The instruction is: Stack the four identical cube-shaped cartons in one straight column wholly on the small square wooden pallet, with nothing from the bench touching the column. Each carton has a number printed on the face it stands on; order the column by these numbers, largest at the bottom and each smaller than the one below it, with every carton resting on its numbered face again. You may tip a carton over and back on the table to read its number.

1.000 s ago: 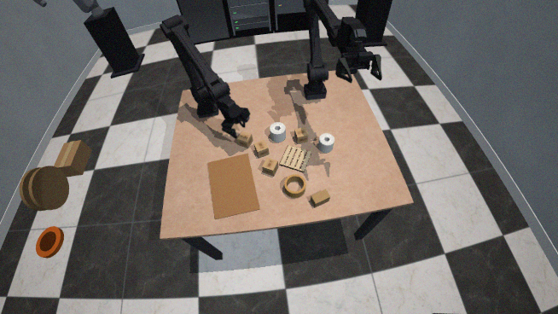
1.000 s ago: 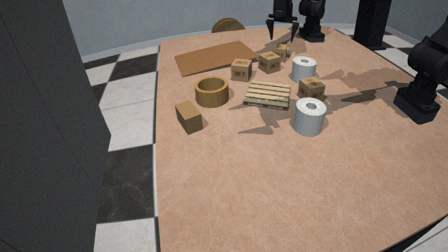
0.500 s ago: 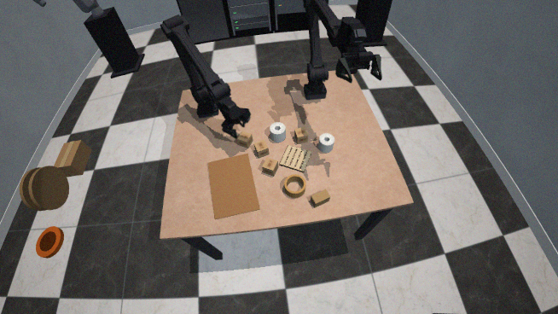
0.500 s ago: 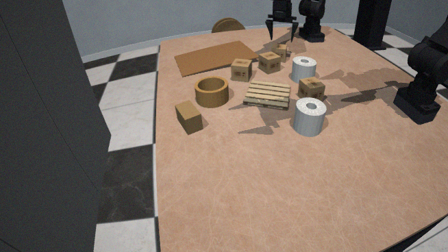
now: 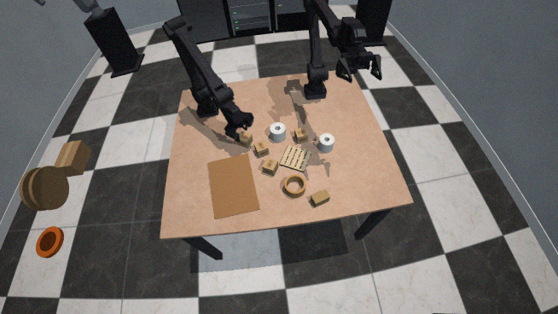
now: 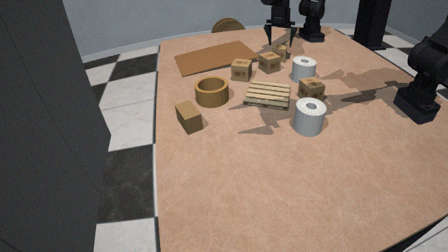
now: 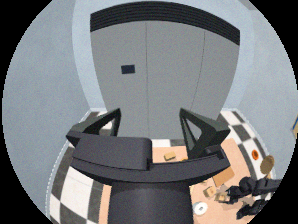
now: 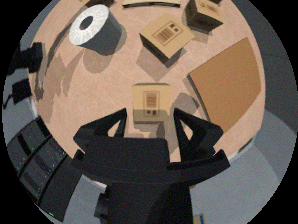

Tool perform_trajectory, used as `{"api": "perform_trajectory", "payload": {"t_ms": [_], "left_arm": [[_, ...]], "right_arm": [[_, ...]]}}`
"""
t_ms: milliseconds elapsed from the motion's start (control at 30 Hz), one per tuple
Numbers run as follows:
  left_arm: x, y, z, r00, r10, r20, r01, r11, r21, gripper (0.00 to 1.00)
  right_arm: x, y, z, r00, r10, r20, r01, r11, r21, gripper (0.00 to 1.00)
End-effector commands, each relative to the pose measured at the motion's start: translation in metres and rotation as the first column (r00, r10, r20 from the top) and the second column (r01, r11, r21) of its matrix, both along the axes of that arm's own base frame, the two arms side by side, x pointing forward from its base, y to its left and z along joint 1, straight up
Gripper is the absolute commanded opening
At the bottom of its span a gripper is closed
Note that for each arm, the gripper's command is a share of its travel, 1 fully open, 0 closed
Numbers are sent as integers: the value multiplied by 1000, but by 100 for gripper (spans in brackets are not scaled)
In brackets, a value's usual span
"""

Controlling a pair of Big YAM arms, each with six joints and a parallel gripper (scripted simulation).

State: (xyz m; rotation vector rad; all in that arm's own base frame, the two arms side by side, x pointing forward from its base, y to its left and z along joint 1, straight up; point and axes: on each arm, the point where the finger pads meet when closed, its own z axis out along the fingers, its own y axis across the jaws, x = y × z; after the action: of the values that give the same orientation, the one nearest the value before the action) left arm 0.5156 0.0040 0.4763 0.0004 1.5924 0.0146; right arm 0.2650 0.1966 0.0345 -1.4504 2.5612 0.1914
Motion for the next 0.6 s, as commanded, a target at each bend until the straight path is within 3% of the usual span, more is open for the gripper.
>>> {"api": "perform_trajectory", "payload": {"t_ms": [0, 567], "left_arm": [[3, -4, 22, 999, -9, 32, 9, 1000, -9, 100], [3, -4, 22, 999, -9, 32, 9, 1000, -9, 100]], "right_arm": [[15, 15, 5, 999, 17, 36, -18, 1000, 19, 79], [18, 19, -17, 999, 8, 35, -9, 1000, 20, 79]]}}
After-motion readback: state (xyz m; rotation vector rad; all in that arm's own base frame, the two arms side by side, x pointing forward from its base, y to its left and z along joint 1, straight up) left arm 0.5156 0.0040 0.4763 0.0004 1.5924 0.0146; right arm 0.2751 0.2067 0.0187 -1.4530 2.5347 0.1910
